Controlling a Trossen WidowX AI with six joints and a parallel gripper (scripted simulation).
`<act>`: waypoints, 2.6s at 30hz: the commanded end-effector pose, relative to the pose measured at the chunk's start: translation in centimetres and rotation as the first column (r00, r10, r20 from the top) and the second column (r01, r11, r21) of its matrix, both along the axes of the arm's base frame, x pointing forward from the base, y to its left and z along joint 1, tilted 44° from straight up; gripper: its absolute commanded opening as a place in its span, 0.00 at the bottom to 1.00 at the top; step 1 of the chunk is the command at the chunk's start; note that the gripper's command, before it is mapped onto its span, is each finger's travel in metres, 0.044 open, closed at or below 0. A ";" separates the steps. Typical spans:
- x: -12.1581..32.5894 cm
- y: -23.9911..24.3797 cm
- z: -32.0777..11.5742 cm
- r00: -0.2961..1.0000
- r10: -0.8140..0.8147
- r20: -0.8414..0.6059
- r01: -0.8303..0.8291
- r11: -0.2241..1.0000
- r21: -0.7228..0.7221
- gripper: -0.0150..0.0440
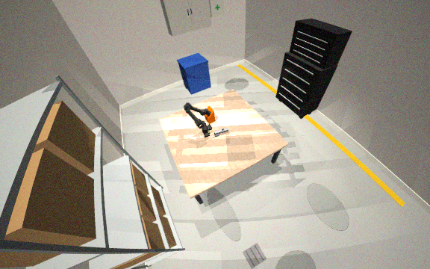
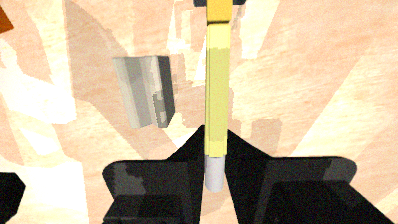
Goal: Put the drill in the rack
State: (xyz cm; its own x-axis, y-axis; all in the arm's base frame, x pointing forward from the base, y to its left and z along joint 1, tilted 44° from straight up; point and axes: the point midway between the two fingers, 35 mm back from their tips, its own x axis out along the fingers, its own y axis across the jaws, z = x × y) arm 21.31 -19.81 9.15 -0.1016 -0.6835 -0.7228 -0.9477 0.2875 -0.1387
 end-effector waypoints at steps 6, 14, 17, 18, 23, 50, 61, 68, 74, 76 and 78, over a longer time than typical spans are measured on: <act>0.2 0.1 0.3 1.000 -0.002 0.007 0.002 1.000 -0.007 0.25; 0.2 0.3 0.4 1.000 -0.002 0.007 0.002 1.000 -0.007 0.25; 0.2 0.3 0.4 1.000 -0.002 0.007 0.002 1.000 -0.007 0.25; 0.2 0.3 0.4 1.000 -0.002 0.007 0.002 1.000 -0.007 0.25; 0.2 0.4 0.5 1.000 -0.002 0.007 0.002 1.000 -0.007 0.25; 0.3 0.5 0.6 1.000 -0.002 0.007 0.002 1.000 -0.007 0.25; 0.3 0.5 0.7 1.000 -0.002 0.008 0.002 1.000 -0.007 0.25; 0.3 0.5 0.8 1.000 -0.002 0.008 0.002 1.000 -0.007 0.25; 0.4 0.5 0.8 1.000 -0.002 0.008 0.002 1.000 -0.007 0.25; 0.4 0.5 0.8 1.000 -0.002 0.008 0.002 1.000 -0.007 0.25; 0.4 0.5 0.8 1.000 -0.002 0.008 0.002 1.000 -0.007 0.25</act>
State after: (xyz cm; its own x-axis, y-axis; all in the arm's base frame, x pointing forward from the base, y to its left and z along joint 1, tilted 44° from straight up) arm 21.53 -19.20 9.71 -0.1004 -0.6835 -0.7230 -0.9481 0.2862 -0.1389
